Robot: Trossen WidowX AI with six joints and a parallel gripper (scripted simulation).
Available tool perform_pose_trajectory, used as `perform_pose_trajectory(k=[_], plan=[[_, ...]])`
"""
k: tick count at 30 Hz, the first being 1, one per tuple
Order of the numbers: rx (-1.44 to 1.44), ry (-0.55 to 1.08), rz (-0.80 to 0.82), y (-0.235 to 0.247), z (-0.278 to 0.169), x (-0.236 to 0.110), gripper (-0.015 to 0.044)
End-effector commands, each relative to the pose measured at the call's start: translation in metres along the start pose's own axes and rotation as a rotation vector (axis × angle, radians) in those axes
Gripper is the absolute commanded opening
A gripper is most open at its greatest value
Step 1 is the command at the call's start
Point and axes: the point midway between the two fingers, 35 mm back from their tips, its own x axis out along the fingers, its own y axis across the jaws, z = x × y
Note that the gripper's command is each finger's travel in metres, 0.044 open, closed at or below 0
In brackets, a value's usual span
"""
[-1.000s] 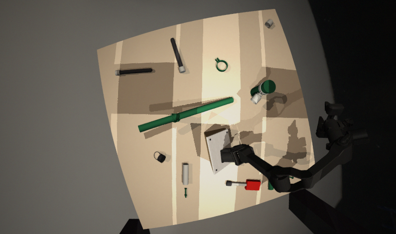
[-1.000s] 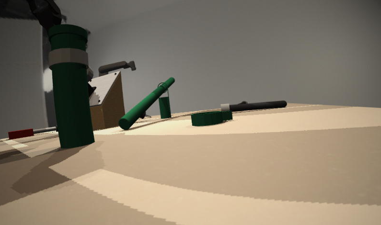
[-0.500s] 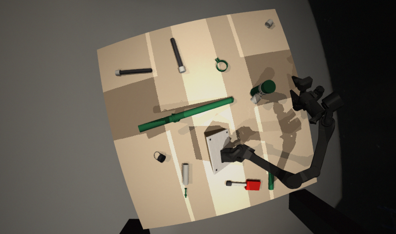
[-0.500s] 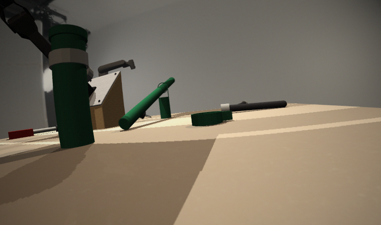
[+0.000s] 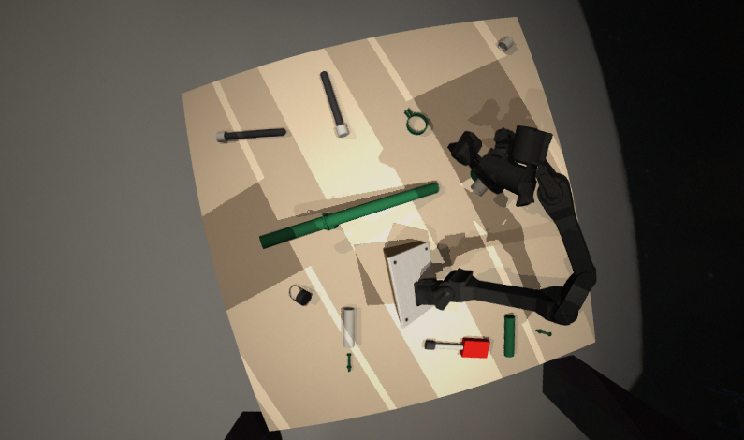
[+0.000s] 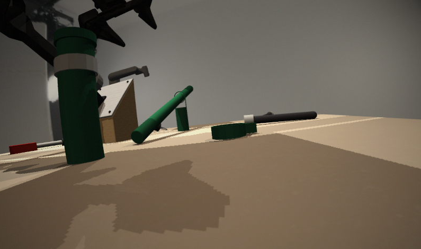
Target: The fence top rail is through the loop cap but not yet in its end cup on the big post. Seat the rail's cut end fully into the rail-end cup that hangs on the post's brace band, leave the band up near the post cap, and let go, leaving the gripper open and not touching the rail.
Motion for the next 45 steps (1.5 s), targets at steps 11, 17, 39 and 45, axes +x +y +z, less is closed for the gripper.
perform_pose_trajectory(k=[11,17,39,45], plan=[[-0.661,-0.141,-0.360,0.049,-0.128,0.008,0.0440],[-0.661,-0.141,-0.360,0.049,-0.128,0.008,0.0440],[-1.802,0.269,-0.093,-0.041,-0.056,-0.005,0.0440],[-2.004,0.258,-0.024,-0.061,-0.045,-0.014,0.0440]])
